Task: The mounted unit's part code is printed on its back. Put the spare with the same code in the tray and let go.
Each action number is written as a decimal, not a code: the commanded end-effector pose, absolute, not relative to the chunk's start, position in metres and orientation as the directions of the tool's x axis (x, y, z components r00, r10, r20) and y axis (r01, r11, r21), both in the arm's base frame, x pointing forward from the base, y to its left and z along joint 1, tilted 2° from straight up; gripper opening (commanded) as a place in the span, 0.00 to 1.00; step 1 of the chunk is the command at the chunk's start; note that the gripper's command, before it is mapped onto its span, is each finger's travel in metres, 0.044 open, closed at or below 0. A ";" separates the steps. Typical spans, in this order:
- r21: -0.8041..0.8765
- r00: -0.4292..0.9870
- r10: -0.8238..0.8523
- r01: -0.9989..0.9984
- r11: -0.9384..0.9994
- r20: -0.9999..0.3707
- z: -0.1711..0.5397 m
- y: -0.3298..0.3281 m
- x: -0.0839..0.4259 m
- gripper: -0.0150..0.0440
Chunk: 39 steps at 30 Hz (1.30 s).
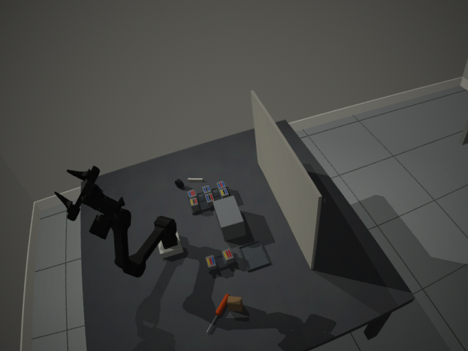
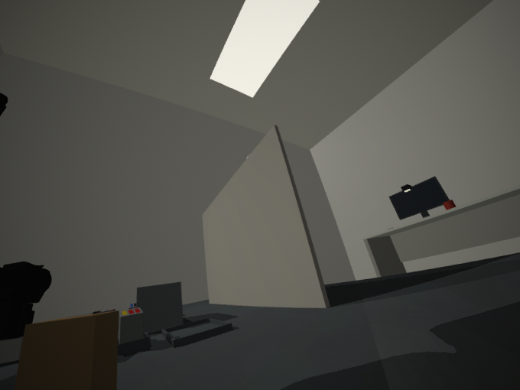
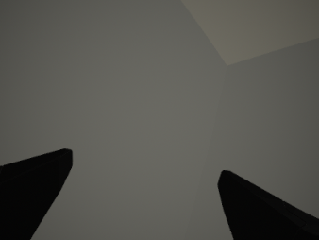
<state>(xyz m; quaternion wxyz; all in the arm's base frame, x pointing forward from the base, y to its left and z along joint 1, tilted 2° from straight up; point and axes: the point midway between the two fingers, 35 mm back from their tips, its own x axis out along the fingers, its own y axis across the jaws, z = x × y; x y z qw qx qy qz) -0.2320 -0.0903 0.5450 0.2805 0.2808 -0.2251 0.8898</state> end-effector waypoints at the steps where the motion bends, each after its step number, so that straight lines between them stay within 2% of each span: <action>1: -0.243 -0.685 0.373 -0.626 -0.741 0.626 0.545 -0.090 -0.232 0.98; 7: -0.238 -0.680 0.377 -0.630 -0.739 0.629 0.547 -0.088 -0.231 1.00; 9: -0.196 -0.636 0.411 -0.666 -0.720 0.653 0.559 -0.073 -0.219 1.00; 15: 0.008 -0.405 0.561 -0.806 -0.592 0.722 0.603 -0.002 -0.156 1.00; 21: 0.225 -0.132 0.690 -0.887 -0.402 0.712 0.626 0.061 -0.075 1.00; 29: 0.481 0.247 0.785 -0.873 -0.074 0.569 0.619 0.125 0.049 1.00; 39: 0.663 0.632 0.734 -0.663 0.348 0.247 0.558 0.152 0.203 1.00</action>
